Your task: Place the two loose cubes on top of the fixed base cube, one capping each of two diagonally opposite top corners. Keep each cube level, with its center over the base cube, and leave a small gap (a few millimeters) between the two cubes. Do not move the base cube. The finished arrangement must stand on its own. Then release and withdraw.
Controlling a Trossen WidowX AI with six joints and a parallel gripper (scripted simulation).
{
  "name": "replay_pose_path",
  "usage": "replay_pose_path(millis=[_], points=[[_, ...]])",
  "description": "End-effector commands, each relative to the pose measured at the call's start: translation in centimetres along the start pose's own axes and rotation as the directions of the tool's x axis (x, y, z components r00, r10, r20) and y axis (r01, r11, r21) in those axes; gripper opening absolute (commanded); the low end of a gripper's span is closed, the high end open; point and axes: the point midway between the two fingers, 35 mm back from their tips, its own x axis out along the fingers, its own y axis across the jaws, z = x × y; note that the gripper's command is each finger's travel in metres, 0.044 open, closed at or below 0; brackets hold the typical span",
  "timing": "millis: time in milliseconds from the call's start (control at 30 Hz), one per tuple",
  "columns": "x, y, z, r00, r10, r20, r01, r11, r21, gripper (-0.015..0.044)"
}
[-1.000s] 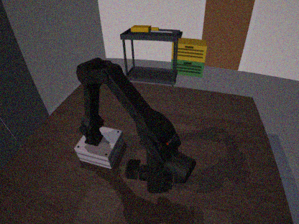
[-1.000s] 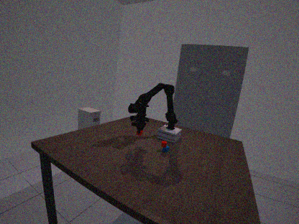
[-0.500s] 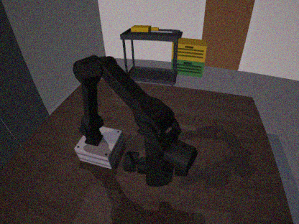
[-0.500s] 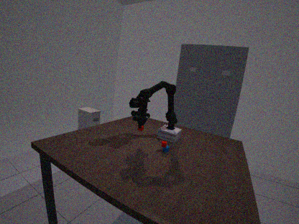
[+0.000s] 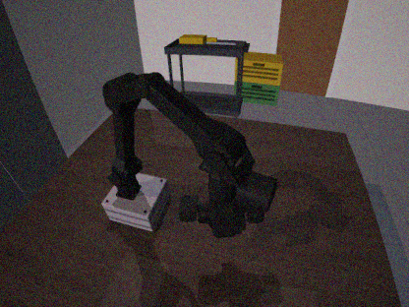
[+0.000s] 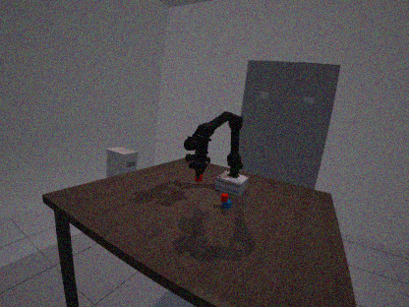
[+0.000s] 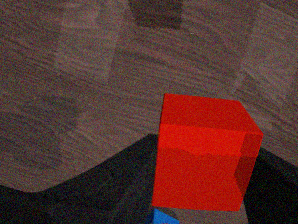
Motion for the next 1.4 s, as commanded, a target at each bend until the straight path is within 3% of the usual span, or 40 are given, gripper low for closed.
replay_pose_path(millis=[0,1367], points=[[0.0,0.5,-1.4,1.000,0.004,0.004,-0.003,1.000,-0.018,0.0105],[0.6,1.5,-14.3,1.000,0.005,-0.007,-0.007,0.978,-0.207,0.0105]])
